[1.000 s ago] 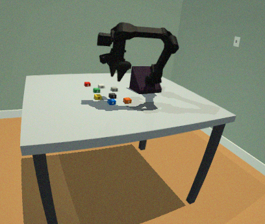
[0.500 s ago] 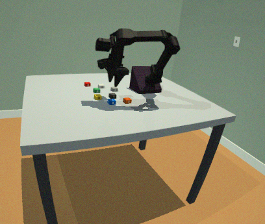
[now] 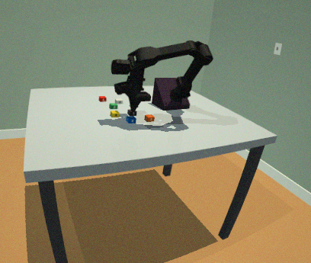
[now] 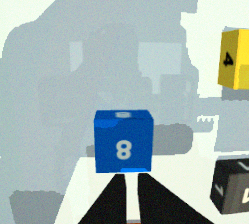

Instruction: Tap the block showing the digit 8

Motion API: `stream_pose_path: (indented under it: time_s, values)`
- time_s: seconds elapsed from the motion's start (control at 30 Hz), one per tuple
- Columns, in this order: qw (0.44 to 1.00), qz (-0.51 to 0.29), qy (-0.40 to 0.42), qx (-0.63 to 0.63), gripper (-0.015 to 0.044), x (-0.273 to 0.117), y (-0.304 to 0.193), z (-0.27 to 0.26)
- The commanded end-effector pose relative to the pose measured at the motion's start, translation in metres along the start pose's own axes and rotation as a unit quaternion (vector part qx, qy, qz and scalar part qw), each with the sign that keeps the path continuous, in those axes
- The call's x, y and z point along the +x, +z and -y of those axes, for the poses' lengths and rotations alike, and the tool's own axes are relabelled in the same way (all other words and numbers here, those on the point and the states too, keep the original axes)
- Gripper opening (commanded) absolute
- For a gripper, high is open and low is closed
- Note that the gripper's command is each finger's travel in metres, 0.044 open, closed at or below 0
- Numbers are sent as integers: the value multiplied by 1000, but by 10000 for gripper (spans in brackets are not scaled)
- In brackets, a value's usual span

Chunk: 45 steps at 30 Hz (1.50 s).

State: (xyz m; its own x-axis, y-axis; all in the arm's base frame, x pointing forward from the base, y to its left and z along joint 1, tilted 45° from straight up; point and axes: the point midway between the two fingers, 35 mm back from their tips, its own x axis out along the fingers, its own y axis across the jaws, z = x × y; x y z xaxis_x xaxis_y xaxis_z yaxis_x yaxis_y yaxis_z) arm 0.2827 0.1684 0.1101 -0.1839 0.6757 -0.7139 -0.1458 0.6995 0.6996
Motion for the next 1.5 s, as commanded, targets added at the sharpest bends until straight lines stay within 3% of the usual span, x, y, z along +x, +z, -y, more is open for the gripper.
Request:
stream_pose_path:
  time_s: [0.0,0.93,1.17,1.23,1.37,1.47]
  values:
    - [1000,-2,2,4,20,2,-2,0]
    - [1000,-2,3,3,20,32,-2,-1]
    - [1000,-2,2,4,20,2,-2,0]
    - [1000,-2,2,4,72,-10,-8,-6]
    - [1000,-4,1,5,177,-69,-54,-37]
    - [1000,-4,1,6,256,-79,-64,-43]
